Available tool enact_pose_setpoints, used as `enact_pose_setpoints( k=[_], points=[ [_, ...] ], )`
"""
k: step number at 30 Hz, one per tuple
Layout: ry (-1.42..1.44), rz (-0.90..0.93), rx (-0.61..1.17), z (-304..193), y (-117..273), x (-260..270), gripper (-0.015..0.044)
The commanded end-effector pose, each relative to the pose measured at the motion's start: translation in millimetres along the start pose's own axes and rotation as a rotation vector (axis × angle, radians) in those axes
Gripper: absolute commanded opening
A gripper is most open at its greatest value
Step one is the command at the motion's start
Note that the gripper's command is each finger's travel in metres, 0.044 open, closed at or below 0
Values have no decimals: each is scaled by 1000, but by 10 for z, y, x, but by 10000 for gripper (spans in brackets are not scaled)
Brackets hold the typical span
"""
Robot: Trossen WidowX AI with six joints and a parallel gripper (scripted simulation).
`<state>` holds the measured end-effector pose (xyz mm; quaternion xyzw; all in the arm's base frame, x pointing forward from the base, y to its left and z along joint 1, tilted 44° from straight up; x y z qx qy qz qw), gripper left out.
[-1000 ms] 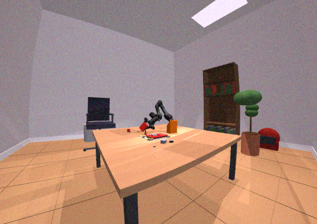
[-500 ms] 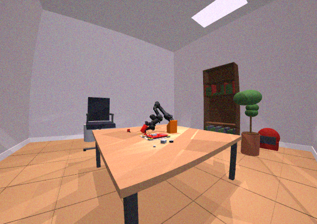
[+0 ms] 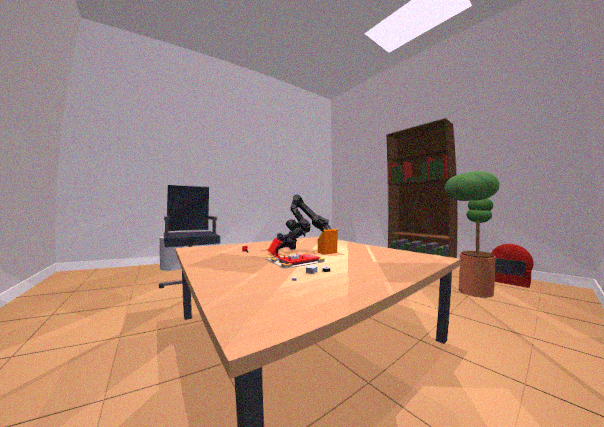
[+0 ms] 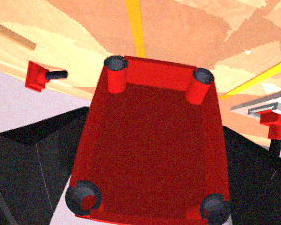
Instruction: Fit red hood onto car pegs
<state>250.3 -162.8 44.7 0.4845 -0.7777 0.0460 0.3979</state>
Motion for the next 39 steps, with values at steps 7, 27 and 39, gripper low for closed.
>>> enact_pose_setpoints(
  k=[7,27,39],
  points=[
    [-3,0,0,0,0,2,315],
    [-46,-3,-6,-331,308,91,440],
    [-95,-5,-12,-485,769,95,440]
  ],
)
Point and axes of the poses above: the point midway between the two fingers, 35 mm back from their tips, its own y axis back along the fingers, its own x axis across the jaws, z = x × y, the point moved 3 cm from there along y, back along the fingers, and after that the axes turned 11 degrees about -y, right-handed, at the moved point
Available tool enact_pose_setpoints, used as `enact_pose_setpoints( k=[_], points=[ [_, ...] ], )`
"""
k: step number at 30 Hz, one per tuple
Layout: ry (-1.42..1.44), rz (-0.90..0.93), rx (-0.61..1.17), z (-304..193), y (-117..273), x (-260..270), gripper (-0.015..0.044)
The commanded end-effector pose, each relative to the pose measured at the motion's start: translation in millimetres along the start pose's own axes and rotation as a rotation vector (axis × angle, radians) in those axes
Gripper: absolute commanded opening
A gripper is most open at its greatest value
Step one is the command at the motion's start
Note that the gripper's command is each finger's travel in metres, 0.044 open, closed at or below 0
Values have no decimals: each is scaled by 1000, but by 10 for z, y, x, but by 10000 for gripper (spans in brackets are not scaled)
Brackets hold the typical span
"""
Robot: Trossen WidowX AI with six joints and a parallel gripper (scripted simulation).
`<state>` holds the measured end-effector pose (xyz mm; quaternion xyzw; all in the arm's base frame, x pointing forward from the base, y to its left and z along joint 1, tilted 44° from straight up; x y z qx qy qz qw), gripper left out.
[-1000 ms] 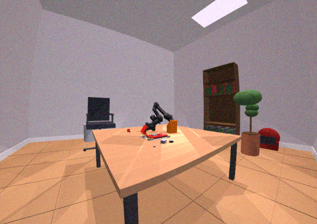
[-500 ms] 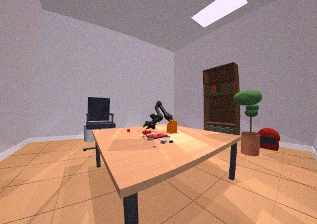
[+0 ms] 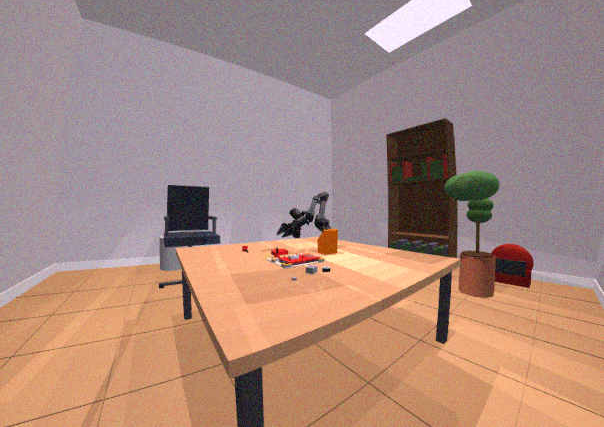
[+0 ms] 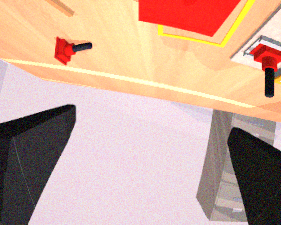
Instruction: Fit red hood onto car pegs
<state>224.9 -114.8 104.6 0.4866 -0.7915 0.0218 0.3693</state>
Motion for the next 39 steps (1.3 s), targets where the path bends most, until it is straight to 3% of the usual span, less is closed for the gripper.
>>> enact_pose_setpoints(
  k=[1,5,17,23,24,29,39],
  points=[
    [-20,1,-3,-3,167,-19,440],
    [-35,1,-5,13,314,-41,440],
    [-20,-1,-2,-12,196,-19,440],
    [-20,-1,-2,-12,196,-19,282],
    [-3,-3,-10,-13,189,-19,309],
    [453,-107,-187,-40,24,-31,440],
    [1546,-581,-426,-100,-265,-71,440]
  ],
)
Point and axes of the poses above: the point midway between the two fingers, 35 mm back from their tips, its own y axis back along the fingers, its own x axis across the jaws, z = x × y, the point moved 3 cm from there along y, back along the fingers, and after that the axes turned 11 degrees about -y, right-handed, at the moved point
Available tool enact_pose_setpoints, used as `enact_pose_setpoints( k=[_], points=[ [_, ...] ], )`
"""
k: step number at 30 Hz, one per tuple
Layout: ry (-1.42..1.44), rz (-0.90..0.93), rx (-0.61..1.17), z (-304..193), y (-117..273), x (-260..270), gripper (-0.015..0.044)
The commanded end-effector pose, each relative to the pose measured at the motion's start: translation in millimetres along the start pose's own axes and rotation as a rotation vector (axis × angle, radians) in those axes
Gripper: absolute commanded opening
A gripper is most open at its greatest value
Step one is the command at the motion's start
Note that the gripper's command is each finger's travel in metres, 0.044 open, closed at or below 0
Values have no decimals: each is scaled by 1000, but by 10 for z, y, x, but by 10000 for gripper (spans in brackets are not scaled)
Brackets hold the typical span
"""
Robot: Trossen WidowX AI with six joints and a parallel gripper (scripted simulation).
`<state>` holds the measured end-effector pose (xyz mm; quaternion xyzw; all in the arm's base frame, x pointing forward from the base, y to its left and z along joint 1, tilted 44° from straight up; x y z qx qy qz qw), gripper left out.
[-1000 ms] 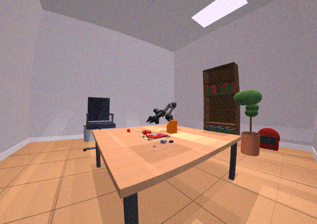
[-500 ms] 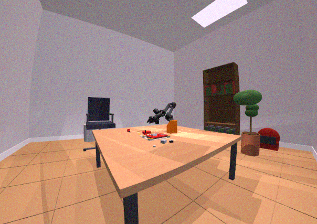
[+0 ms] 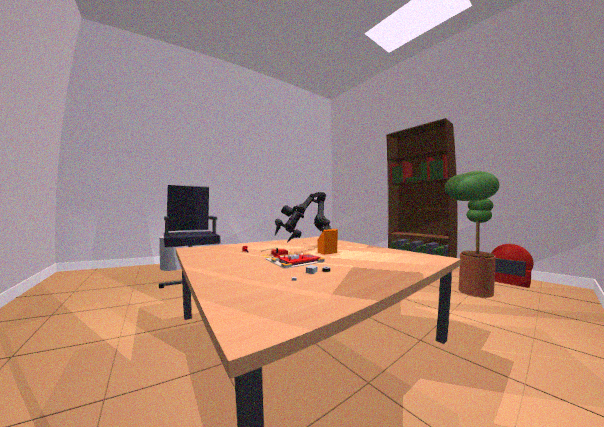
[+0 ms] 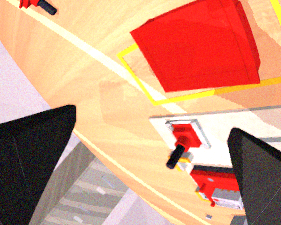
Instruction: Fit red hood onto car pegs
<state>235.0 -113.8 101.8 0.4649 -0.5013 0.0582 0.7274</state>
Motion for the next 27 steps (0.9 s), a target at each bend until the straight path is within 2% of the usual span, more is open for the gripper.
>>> enact_pose_setpoints(
  k=[1,7,14,27],
  points=[
    [848,-308,-99,-95,-168,100,440],
    [1538,-603,-49,-177,-267,187,440],
    [2024,-823,73,-247,-327,264,440],
    [2079,-847,93,-256,-332,270,440]
  ],
)
Point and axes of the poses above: the point midway between the two fingers, 35 mm back from their tips, its own y axis back along the fingers, its own x axis across the jaws, z = x × y, the point moved 3 cm from there along y, back along the fingers, and after that the axes turned 11 degrees about -y, right-handed, at the moved point
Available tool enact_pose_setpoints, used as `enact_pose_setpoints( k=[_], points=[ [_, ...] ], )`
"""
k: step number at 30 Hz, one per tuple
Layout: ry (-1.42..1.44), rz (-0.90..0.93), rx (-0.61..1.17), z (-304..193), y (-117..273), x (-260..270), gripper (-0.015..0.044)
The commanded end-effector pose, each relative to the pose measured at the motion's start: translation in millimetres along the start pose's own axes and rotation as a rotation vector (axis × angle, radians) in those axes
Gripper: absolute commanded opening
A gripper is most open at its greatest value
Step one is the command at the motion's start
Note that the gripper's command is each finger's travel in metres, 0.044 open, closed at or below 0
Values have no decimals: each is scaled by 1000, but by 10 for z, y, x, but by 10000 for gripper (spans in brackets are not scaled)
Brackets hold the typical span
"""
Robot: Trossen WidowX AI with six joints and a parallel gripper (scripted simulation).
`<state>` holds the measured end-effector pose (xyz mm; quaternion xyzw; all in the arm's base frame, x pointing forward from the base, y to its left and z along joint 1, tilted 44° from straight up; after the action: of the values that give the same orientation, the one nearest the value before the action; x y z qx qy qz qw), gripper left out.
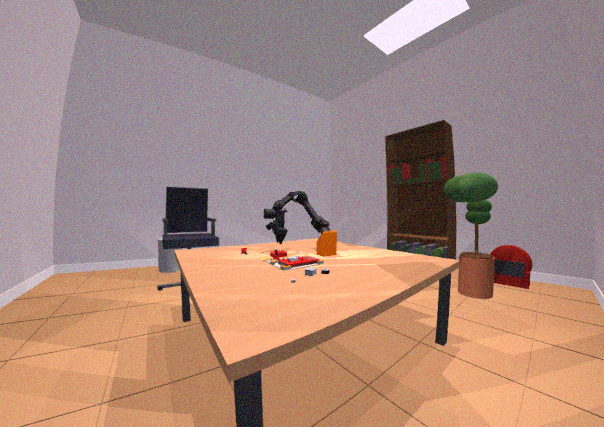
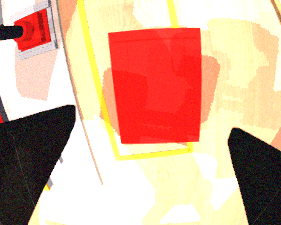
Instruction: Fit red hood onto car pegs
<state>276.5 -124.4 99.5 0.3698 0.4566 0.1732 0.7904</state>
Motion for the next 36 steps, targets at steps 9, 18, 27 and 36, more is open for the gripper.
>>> enact_pose_setpoints(
  k=[9,18,27,36],
  points=[
    [214,-50,32,64,15,33,440],
    [214,-50,32,65,-49,34,440],
    [214,-50,32,63,-130,32,440],
    [214,-50,32,59,-210,29,440]
  ],
)
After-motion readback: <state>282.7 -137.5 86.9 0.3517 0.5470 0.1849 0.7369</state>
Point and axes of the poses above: the point midway between the two fingers, 35 mm back from their tips, its own y axis back along the fingers, its own x axis across the jaws, z = x × y, the point moved 3 cm from there along y, back along the fingers, and after that the axes turned 11 degrees about -y, right-handed, at the moved point
